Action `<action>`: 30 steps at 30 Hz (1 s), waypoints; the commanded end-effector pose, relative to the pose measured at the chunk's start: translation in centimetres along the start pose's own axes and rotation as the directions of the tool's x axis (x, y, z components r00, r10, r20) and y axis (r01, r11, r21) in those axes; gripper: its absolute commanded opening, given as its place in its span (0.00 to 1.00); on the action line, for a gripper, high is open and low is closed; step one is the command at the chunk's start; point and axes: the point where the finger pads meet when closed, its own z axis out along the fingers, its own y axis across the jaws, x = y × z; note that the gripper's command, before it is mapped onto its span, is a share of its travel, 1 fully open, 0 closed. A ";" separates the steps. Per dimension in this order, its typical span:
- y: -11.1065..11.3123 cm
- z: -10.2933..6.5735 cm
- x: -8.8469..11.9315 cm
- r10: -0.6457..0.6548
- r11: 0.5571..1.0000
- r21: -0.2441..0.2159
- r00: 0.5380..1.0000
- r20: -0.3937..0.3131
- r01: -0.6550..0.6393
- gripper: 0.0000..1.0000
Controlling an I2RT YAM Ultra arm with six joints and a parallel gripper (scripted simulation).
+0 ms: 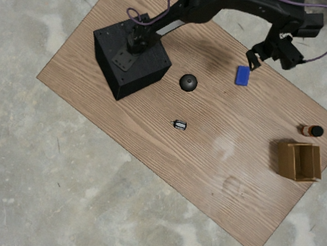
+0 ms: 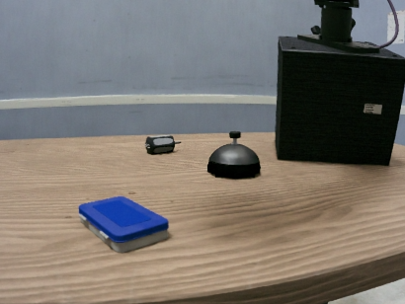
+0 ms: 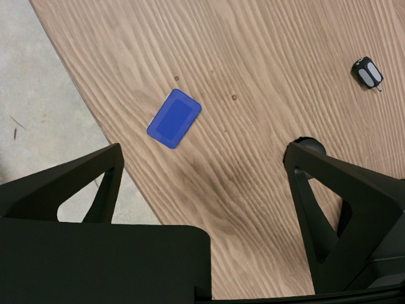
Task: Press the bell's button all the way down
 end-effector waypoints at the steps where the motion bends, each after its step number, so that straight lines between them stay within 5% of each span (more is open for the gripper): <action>1: 0.1 -0.5 -0.4 0.009 1.000 -0.012 1.000 0.010 -0.009 1.00; 22: -0.5 -0.3 -0.6 -0.003 1.000 -0.020 1.000 0.002 0.003 1.00; 30: -3.8 3.2 0.7 -0.187 0.982 -0.034 0.980 -0.069 0.185 1.00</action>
